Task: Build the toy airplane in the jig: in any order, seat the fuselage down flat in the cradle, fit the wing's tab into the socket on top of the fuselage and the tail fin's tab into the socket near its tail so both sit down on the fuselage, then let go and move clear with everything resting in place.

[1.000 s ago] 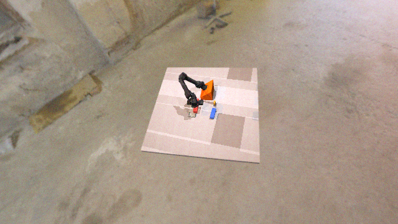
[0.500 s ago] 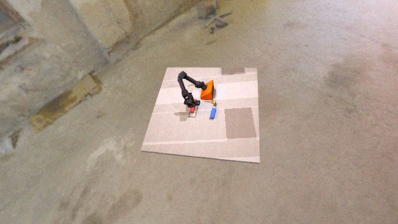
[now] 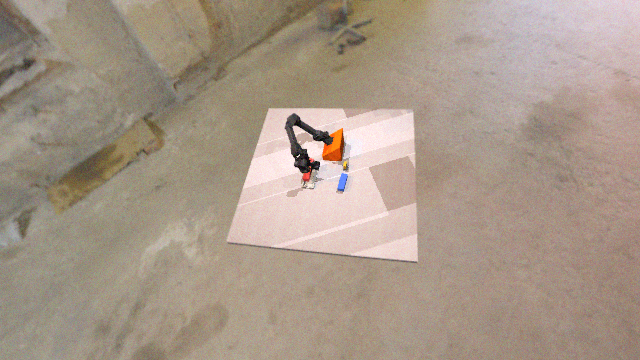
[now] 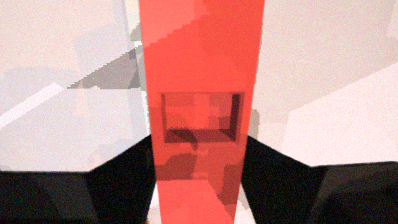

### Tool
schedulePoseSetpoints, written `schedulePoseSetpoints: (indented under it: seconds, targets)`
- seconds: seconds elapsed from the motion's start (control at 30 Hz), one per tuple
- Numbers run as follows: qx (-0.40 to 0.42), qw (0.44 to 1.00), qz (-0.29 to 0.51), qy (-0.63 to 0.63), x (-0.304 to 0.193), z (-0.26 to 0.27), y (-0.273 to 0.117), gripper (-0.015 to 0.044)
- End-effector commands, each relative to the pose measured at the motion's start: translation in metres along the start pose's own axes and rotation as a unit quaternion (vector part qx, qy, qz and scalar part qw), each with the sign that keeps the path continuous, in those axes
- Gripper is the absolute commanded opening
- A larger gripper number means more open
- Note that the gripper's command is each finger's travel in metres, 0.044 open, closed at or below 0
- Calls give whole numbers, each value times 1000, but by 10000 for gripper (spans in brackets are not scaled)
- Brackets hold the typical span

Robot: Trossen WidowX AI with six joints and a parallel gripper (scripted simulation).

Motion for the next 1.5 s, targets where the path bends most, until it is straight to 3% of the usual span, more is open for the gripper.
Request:
schedulePoseSetpoints:
  seconds: [0.0, 1.33, 1.47]
  targets:
    - [-2, 1000, -1, 0, 0, -1, 0, 196]
    - [-3, 1000, -1, 0, 0, -2, 40, 196]
    - [-3, 1000, -2, 2, 0, -3, 38, 170]
Point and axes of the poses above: the point midway between the two fingers, 35 mm back from their tips, its own y axis out along the fingers, its own z axis across the jaws, x = y × z, the point moved 2 cm from there along -y, back along the fingers, and after that the axes turned 14 degrees about -y, right-handed, at the moved point
